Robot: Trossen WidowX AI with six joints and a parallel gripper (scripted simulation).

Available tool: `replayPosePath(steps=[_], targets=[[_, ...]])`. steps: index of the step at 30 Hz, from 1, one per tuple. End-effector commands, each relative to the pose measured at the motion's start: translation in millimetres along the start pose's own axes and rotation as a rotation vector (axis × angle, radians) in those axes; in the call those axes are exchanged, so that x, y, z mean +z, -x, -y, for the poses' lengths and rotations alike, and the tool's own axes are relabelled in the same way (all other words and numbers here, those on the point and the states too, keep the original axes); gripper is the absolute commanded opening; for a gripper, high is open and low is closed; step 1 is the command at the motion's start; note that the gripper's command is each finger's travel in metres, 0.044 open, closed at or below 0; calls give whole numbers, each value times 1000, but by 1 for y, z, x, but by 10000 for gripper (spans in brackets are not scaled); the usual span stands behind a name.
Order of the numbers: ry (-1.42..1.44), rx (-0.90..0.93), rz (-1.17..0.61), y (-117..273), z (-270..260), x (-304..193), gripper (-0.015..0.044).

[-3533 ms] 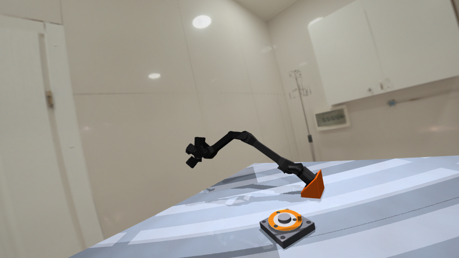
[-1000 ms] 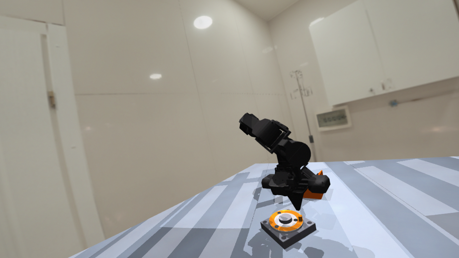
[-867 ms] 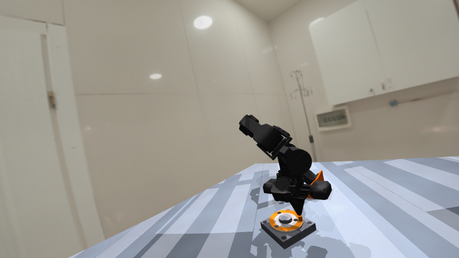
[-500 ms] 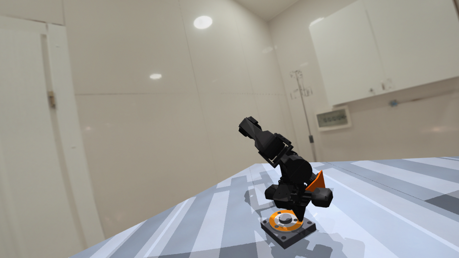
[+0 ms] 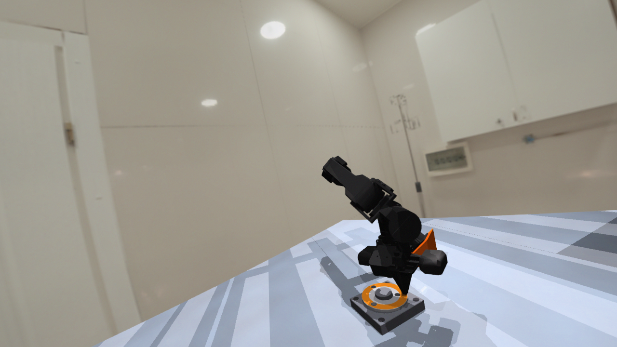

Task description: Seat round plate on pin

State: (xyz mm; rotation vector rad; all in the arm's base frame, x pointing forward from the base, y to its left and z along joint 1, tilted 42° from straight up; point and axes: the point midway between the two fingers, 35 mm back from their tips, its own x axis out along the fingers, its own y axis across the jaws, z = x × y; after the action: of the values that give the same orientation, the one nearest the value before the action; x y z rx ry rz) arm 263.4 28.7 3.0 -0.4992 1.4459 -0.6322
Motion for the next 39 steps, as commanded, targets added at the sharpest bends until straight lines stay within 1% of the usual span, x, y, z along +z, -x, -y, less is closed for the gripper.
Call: replayPosePath(steps=[1,39], targets=[[4,-2,-12,-2,1,-9,0],[5,-3,-14,-2,17,-29,0]])
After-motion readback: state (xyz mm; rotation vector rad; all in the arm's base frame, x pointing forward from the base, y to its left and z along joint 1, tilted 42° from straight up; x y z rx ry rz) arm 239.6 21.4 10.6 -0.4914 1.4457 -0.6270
